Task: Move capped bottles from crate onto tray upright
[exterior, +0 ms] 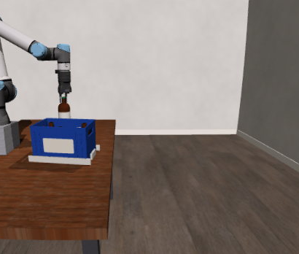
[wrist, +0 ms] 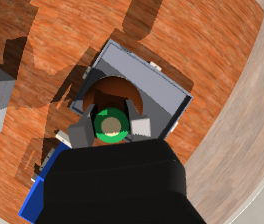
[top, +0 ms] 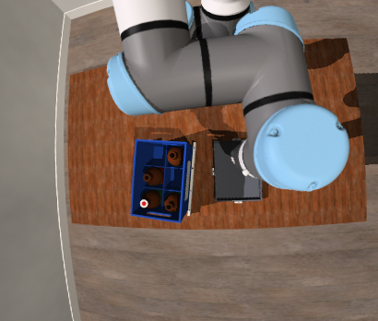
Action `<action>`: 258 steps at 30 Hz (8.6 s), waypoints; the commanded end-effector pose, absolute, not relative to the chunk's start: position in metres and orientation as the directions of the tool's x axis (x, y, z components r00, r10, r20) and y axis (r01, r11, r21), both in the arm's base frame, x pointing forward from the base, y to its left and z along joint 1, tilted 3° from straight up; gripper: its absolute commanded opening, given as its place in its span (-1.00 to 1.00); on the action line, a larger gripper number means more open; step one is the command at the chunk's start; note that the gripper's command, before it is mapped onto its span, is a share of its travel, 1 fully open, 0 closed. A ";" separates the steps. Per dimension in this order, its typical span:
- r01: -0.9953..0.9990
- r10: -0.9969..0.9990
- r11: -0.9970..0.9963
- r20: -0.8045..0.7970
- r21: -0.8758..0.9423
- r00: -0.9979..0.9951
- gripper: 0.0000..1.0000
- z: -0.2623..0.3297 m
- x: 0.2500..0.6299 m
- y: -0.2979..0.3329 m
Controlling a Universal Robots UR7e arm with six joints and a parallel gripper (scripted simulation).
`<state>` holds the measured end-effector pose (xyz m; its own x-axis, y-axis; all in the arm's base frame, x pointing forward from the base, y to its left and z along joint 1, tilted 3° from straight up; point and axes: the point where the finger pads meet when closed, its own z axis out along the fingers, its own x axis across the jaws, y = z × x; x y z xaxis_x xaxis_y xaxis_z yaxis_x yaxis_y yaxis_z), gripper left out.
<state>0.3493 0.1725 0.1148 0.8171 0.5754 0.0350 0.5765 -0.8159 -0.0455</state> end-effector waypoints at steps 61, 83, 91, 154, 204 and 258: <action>0.577 0.575 -0.816 0.037 -0.045 0.817 -1.00 0.033 0.351 0.177; 0.577 0.575 -0.816 0.037 -0.044 0.817 -1.00 0.026 0.350 0.177; 0.576 0.575 -0.816 0.037 -0.045 0.817 -1.00 0.024 0.350 0.177; 0.576 0.575 -0.816 0.037 -0.045 0.817 1.00 0.012 0.350 0.178; 0.576 0.575 -0.816 0.037 -0.045 0.817 1.00 0.012 0.350 0.178; 0.576 0.575 -0.816 0.037 -0.044 0.817 1.00 0.071 0.361 0.163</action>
<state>0.3532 0.1708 0.0688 0.8172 0.5753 0.0357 0.5764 -0.8159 -0.0449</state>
